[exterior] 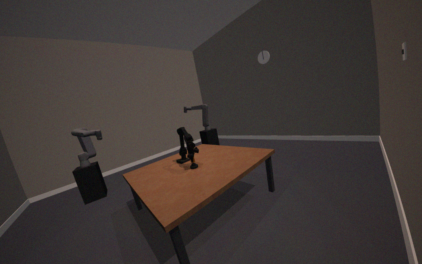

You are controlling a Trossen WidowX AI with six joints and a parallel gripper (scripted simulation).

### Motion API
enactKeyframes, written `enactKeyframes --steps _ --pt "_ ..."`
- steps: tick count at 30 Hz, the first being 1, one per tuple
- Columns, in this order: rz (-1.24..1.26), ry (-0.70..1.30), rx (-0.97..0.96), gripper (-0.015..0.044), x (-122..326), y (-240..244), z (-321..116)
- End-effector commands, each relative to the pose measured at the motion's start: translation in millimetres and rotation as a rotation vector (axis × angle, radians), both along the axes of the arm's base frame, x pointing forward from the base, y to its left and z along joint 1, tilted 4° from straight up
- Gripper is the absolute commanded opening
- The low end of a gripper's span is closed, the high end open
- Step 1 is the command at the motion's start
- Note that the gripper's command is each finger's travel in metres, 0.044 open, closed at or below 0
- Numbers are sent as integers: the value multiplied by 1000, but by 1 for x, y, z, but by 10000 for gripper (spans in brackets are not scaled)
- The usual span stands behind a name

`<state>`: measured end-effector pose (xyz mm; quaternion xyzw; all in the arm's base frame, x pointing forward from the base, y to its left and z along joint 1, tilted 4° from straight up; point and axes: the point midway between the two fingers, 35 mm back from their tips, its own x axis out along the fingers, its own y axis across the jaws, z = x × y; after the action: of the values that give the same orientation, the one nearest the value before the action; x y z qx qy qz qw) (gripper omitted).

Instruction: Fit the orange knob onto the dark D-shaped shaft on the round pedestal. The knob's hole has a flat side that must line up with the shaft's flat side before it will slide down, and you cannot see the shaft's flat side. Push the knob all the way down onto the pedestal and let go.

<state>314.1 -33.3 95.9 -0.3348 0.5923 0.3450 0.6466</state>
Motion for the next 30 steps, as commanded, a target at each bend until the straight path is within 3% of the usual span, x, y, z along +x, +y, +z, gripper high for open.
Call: enactKeyframes --steps 1,17,24,30 --pt "4 -3 4 0 1 1 0" --pt "4 -3 4 0 2 0 5" --pt "203 -13 -8 0 1 0 4" --pt "213 -13 -9 0 0 1 1"
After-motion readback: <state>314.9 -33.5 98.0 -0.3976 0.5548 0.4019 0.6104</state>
